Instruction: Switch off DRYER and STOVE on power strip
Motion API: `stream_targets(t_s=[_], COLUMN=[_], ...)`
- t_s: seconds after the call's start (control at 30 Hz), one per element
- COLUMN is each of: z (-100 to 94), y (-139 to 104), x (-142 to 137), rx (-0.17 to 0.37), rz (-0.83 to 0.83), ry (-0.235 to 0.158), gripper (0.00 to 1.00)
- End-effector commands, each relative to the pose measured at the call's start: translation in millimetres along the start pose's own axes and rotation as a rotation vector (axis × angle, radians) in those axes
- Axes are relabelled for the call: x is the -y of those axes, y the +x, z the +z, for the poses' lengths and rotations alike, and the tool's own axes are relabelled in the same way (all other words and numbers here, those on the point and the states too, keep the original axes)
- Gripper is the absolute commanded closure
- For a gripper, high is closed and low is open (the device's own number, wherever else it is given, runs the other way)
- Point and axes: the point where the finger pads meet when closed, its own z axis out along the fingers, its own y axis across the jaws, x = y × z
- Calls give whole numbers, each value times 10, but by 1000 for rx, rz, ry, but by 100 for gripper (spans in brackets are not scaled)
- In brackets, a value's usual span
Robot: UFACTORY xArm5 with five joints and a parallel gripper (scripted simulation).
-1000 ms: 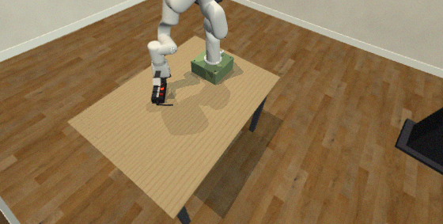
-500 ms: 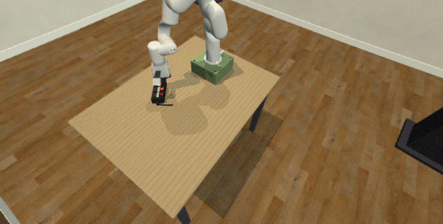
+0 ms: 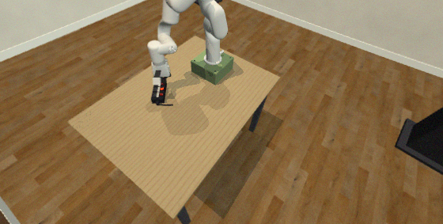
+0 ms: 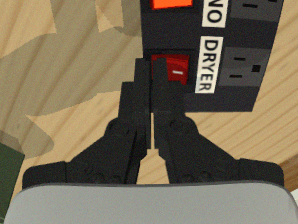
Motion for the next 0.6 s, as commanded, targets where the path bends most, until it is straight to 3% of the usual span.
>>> stream_targets(t_s=[0.0, 0.3, 0.57], z=[-96, -324, -350], y=[17, 28, 29], x=[-24, -18, -17], rx=[-4, -4, -4], rz=[-1, -1, -1], ry=[-7, -7, -7], gripper=[100, 100, 100])
